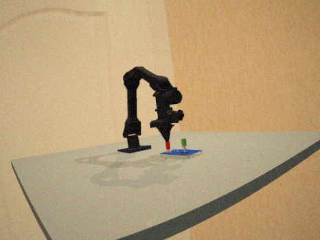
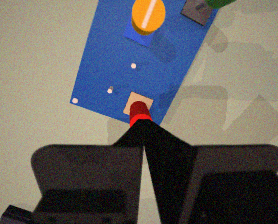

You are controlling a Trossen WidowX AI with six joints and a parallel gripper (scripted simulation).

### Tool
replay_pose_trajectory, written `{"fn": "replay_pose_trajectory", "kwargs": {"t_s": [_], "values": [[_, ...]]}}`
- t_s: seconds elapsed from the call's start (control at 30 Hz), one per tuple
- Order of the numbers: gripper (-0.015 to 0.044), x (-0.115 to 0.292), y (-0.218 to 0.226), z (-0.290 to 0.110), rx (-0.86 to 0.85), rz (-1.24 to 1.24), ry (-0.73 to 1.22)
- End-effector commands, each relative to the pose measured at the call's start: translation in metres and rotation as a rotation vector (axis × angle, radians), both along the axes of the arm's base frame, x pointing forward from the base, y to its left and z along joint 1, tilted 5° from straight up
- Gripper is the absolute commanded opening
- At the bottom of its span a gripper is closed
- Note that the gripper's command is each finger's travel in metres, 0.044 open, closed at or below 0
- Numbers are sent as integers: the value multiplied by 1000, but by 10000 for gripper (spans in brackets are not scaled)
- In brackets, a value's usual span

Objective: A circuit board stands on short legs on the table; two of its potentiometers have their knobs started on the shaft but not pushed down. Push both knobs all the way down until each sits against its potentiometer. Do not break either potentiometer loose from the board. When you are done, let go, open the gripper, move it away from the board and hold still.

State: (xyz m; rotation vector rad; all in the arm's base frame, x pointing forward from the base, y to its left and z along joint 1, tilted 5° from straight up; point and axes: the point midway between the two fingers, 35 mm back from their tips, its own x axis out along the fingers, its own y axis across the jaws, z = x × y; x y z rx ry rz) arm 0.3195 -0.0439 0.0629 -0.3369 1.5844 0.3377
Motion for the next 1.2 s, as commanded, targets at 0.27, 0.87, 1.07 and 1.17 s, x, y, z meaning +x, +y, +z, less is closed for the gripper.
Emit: {"fn": "replay_pose_trajectory", "kwargs": {"t_s": [0.27,0.87,1.07,1.17], "values": [[0,0,1,-10,6,1,12],[0,0,1,-11,6,1,12],[0,1,1,-4,6,1,12],[0,1,1,0,6,1,12]]}}
